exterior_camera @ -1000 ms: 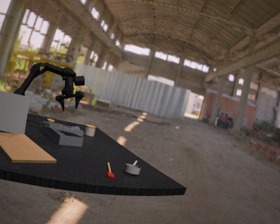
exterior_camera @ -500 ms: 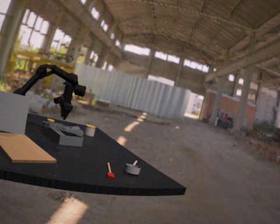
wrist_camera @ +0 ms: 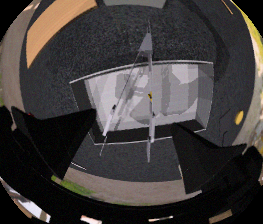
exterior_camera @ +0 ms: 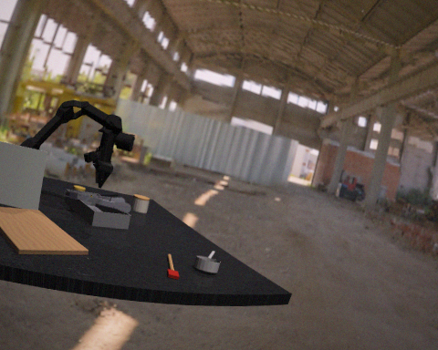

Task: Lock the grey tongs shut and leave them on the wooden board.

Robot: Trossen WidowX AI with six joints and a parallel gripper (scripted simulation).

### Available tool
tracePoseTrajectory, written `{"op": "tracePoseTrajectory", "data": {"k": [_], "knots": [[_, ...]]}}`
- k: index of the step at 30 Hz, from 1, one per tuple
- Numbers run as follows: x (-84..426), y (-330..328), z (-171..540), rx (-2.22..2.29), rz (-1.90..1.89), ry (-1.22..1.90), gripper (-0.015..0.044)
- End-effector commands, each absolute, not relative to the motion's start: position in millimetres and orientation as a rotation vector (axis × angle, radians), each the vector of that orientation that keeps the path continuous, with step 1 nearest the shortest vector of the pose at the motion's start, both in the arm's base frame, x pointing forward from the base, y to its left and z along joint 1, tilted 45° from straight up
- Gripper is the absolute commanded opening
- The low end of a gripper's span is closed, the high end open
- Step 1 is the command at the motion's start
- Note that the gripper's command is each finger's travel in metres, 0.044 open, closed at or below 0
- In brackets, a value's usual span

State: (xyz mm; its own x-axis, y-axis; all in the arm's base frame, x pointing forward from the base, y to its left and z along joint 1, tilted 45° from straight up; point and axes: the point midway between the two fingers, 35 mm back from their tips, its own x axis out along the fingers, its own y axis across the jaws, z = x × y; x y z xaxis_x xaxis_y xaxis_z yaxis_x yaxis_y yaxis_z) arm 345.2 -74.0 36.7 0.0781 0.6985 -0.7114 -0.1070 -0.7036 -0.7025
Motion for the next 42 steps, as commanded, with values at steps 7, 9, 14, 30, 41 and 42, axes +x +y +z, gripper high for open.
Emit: {"op": "tracePoseTrajectory", "data": {"k": [7, 9, 14, 30, 41, 42], "knots": [[346.7, -63.6, 24.8, -1.743, 1.694, -0.588, 0.044], [347.3, -61.4, 22.3, -1.743, 1.694, -0.587, 0.044], [348.6, -55.8, 16.3, -1.744, 1.694, -0.587, 0.044], [351.3, -37.7, -2.6, -1.744, 1.693, -0.587, 0.044], [351.8, -24.6, -15.4, -1.743, 1.693, -0.588, 0.044], [351.8, -23.4, -16.5, -1.743, 1.692, -0.588, 0.044]]}}
